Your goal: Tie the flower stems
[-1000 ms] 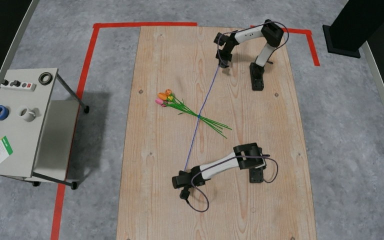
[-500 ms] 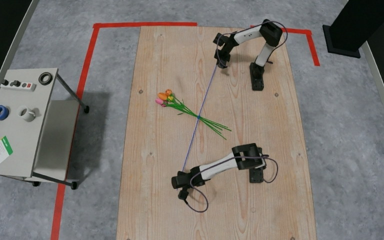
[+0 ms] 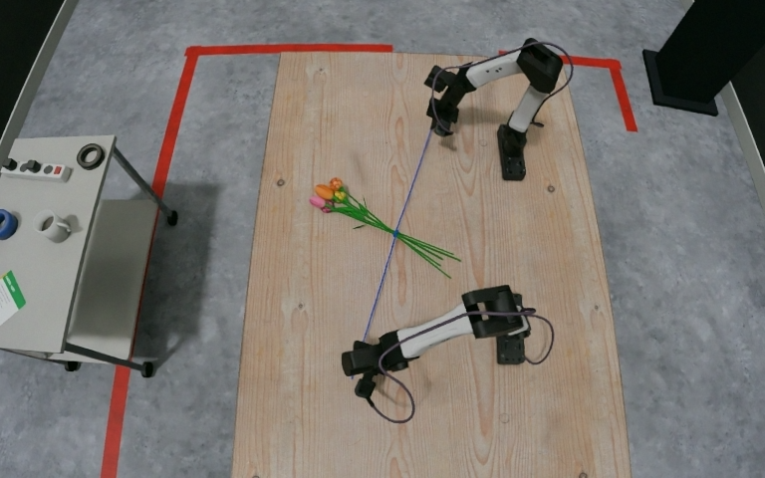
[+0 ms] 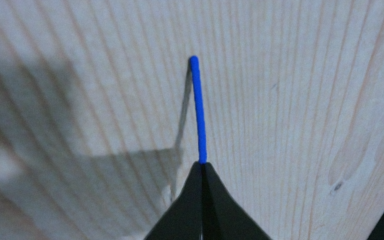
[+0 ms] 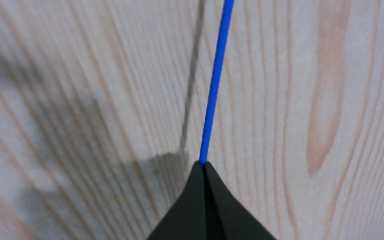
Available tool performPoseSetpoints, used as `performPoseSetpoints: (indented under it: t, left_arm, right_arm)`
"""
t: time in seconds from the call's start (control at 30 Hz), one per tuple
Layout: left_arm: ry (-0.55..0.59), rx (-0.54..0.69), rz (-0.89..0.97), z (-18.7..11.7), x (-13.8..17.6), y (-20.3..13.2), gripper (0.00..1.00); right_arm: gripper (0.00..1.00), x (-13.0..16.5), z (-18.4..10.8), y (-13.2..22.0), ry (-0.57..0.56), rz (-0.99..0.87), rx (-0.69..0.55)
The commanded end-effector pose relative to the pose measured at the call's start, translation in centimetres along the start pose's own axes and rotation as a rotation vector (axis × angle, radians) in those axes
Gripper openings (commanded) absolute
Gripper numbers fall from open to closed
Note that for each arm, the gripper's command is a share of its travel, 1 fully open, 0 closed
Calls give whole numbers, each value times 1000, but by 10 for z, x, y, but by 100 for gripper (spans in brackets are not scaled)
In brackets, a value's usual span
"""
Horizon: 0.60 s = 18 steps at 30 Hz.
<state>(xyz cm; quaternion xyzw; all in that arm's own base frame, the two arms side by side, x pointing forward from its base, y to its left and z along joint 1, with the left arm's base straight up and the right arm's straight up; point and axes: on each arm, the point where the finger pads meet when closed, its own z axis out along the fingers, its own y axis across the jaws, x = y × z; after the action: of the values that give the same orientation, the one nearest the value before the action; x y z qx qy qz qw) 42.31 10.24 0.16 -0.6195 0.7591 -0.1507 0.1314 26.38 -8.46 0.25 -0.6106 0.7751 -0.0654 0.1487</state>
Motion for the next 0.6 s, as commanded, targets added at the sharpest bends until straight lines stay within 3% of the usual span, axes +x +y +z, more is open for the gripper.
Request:
performPoseSetpoints:
  t: [0.0,0.03,0.07,0.17,0.23,0.27,0.3,0.33,0.37,0.5,0.57]
  left_arm:
    - [-15,17,0,-5,-5,-5,11]
    - [-13,23,-1,-12,-5,-7,23]
    - [-12,26,1,-19,-4,-5,27]
    - [-14,39,6,-34,-5,-2,27]
    - [-26,62,11,-46,-9,-13,49]
    - [-33,74,14,-56,-11,-20,61]
    - [-38,83,16,-66,-12,-24,65]
    - [-39,84,17,-74,-12,-24,65]
    - [-31,68,13,-74,-9,-18,65]
    - [-24,35,6,-65,-7,-9,65]
    - [-12,13,0,-54,-4,-4,65]
  right_arm:
    - [0,1,-3,-6,4,0,20]
    - [11,1,-3,-6,4,0,20]
    - [23,1,-5,-3,0,-1,18]
    - [27,0,-18,-1,-4,-5,38]
    - [27,1,-31,-5,-1,-11,64]
    - [38,1,-35,-10,1,-13,73]
    - [49,2,-39,-15,3,-15,80]
    - [61,2,-43,-17,3,-15,81]
    - [65,1,-48,-19,4,-15,81]
    - [65,1,-57,-18,3,-13,71]
    - [65,1,-47,-6,3,-4,22]
